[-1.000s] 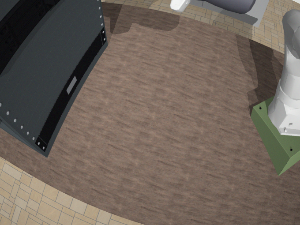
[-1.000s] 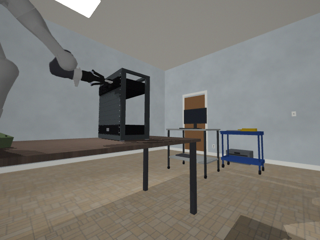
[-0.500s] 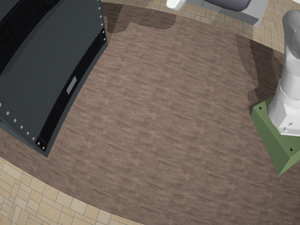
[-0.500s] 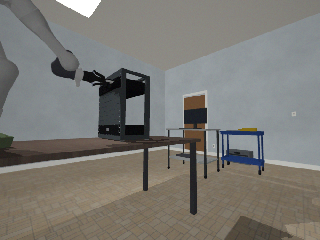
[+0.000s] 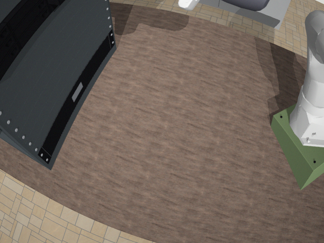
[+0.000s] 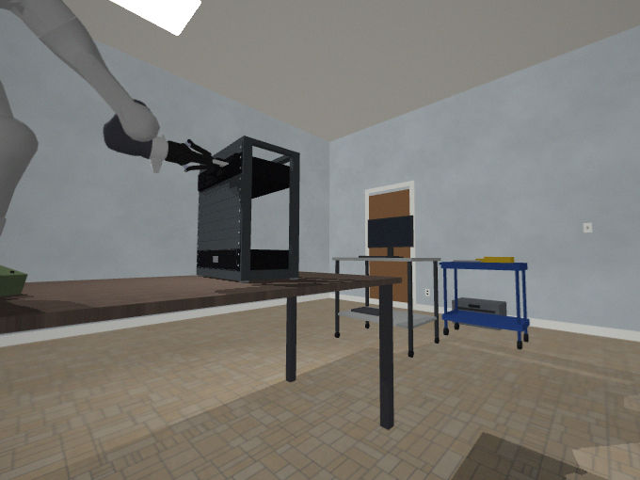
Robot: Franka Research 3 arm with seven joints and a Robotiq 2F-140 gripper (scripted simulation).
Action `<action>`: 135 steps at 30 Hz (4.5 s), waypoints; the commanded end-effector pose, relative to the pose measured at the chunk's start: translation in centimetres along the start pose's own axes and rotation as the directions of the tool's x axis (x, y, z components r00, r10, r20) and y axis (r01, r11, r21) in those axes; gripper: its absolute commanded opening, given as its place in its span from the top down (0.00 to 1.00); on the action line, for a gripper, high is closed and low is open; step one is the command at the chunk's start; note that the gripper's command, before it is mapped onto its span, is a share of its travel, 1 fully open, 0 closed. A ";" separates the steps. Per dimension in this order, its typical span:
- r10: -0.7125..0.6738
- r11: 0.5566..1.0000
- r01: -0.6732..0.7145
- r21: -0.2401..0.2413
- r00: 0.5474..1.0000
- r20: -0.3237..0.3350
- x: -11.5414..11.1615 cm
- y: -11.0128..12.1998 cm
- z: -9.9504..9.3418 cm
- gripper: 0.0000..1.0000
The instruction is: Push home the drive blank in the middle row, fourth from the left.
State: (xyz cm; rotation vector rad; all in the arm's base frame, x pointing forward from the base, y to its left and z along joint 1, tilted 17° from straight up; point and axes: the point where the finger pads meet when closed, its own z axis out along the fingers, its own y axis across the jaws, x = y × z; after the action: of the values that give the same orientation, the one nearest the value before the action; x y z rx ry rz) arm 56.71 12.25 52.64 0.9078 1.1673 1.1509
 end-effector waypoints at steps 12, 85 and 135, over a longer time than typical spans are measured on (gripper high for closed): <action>0.003 1.000 -0.003 -0.015 1.000 0.004 -0.3 0.9 0.5 1.00; 0.003 1.000 -0.003 -0.015 1.000 0.004 -0.6 1.2 1.5 1.00; 0.003 1.000 -0.003 -0.015 1.000 0.004 -0.6 1.1 1.6 1.00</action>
State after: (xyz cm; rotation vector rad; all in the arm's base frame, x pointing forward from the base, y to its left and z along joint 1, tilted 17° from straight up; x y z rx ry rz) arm 57.90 12.27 53.16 0.9065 1.1748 1.1529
